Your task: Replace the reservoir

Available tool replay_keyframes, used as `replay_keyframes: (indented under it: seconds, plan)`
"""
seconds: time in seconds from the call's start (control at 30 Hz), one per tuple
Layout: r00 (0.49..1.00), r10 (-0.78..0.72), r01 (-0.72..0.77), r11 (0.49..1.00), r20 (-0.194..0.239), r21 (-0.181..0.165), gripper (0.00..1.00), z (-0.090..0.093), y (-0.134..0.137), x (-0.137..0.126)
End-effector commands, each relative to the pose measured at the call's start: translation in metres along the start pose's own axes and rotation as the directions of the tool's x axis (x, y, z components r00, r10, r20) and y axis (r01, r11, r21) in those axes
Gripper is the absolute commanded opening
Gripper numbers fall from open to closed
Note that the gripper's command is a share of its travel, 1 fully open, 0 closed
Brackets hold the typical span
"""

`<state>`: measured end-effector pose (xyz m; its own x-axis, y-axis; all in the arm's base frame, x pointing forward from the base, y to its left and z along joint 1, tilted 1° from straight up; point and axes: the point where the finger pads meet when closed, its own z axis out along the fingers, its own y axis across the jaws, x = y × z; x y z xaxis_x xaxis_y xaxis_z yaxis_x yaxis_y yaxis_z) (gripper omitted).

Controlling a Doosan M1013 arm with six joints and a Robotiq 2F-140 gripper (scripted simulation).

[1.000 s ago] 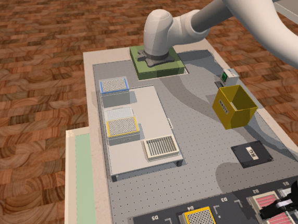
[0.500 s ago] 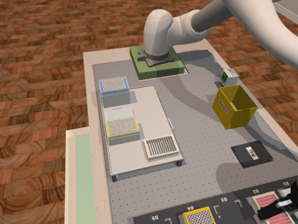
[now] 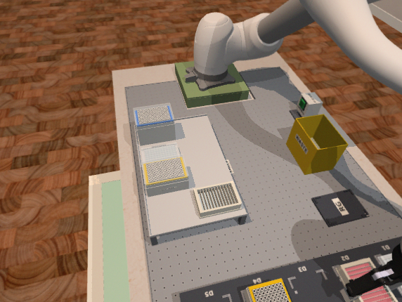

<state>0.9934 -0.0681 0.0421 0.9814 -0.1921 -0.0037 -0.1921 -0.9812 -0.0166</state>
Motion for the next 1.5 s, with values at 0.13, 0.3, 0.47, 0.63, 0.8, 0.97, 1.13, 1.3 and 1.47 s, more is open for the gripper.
replay_keyframes:
  seconds: [0.13, 0.3, 0.47, 0.63, 0.8, 0.97, 1.13, 1.3, 1.47]
  plan:
    - [1.000, 0.000, 0.000, 1.000, 0.000, 0.000, 0.77, 0.000, 0.000, 0.000]
    - [1.000, 0.000, 0.000, 1.000, 0.000, 0.000, 0.77, 0.000, 0.000, 0.000]
    - [1.000, 0.000, 0.000, 1.000, 0.000, 0.000, 0.77, 0.000, 0.000, 0.000]
    - [1.000, 0.000, 0.000, 1.000, 0.000, 0.000, 0.77, 0.000, 0.000, 0.000]
    - [1.000, 0.000, 0.000, 1.000, 0.000, 0.000, 0.77, -0.002, 0.000, 0.000]
    - [1.000, 0.000, 0.000, 1.000, 0.000, 0.000, 0.77, -0.010, 0.000, 0.000]
    - [1.000, 0.000, 0.000, 1.000, 0.000, 0.000, 0.77, -0.019, 0.000, 0.000]
    - [1.000, 0.000, 0.000, 1.000, 0.000, 0.000, 0.77, -0.024, 0.000, 0.000]
    - [1.000, 0.000, 0.000, 1.000, 0.000, 0.000, 0.77, -0.032, 0.000, 0.000]
